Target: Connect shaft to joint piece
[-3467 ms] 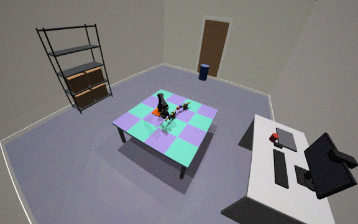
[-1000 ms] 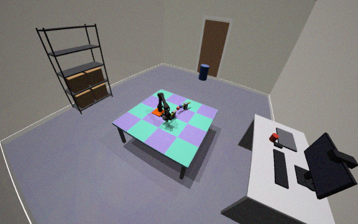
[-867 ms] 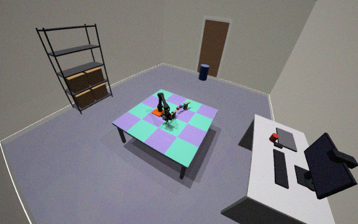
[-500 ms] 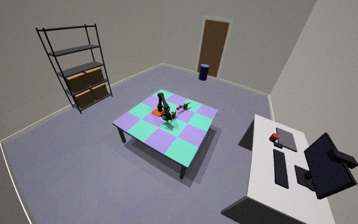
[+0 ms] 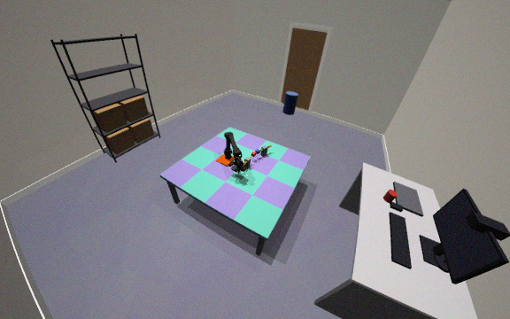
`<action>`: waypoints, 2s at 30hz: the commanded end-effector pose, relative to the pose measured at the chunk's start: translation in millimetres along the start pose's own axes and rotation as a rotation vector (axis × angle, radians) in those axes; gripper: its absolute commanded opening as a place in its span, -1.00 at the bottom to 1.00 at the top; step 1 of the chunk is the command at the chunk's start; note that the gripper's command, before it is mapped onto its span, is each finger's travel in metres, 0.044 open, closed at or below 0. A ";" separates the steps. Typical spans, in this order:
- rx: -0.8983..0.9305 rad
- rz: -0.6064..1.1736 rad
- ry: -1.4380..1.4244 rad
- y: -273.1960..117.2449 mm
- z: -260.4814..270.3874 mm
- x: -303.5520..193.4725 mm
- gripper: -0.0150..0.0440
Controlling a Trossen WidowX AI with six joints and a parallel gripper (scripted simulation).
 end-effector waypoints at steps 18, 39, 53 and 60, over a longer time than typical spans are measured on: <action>-0.048 -0.013 0.002 0.7 1.2 -1.6 -0.26; -0.054 -0.013 0.002 0.8 -1.4 -14.3 -0.49; -0.059 -0.013 0.003 1.1 -6.1 -33.4 -0.49; -0.060 -0.013 0.003 1.2 -8.6 -42.9 -0.49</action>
Point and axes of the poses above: the point midway between the two fingers, 35 mm back from their tips, its own y axis out along the fingers, its own z axis across the jaws, x = y × z, the point moved 4 cm from there along -y, back along the fingers, and after that the axes turned 15 degrees about y, right-handed, at the moved point
